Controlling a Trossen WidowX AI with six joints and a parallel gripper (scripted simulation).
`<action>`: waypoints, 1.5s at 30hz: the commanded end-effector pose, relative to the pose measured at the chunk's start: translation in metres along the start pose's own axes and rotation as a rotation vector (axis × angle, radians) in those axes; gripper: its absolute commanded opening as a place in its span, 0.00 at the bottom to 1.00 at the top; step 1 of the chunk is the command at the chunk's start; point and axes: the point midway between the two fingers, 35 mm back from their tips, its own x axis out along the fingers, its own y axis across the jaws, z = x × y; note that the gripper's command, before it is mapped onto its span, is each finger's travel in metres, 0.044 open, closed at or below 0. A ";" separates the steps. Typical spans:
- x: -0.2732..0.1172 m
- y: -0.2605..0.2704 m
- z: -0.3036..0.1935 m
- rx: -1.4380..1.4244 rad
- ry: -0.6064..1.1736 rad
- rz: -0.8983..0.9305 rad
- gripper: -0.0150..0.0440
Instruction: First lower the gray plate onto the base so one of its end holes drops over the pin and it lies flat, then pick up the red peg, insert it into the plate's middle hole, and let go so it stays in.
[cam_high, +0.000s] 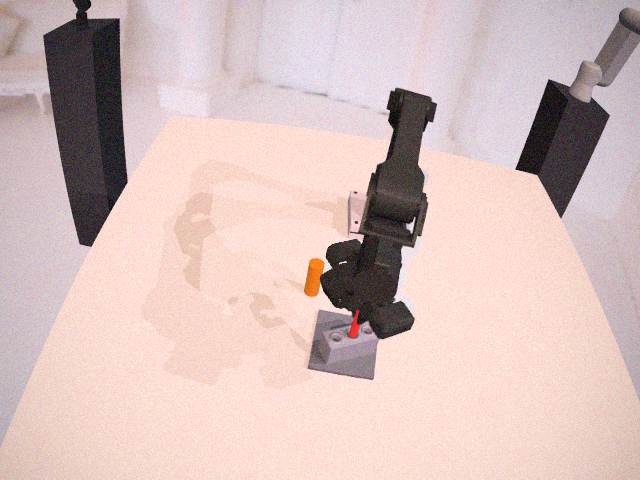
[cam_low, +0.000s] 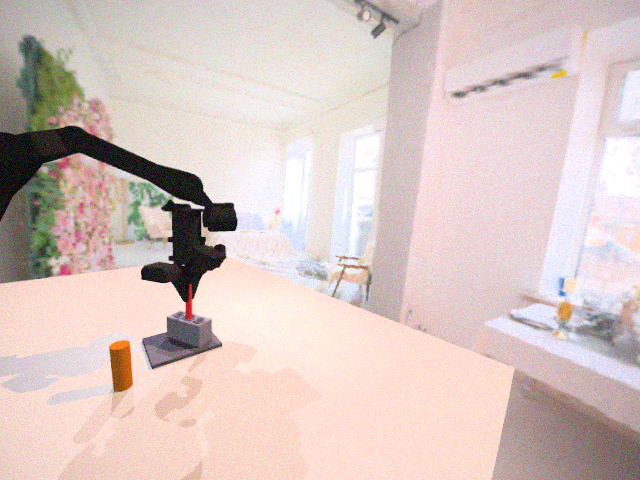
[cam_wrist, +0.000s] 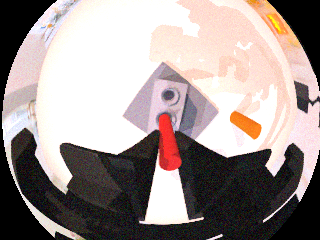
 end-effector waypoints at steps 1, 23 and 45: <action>0.000 0.000 0.000 0.000 -0.001 0.001 0.25; 0.002 0.000 0.000 -0.001 -0.001 0.001 0.25; 0.001 0.000 0.000 -0.001 0.002 0.000 0.51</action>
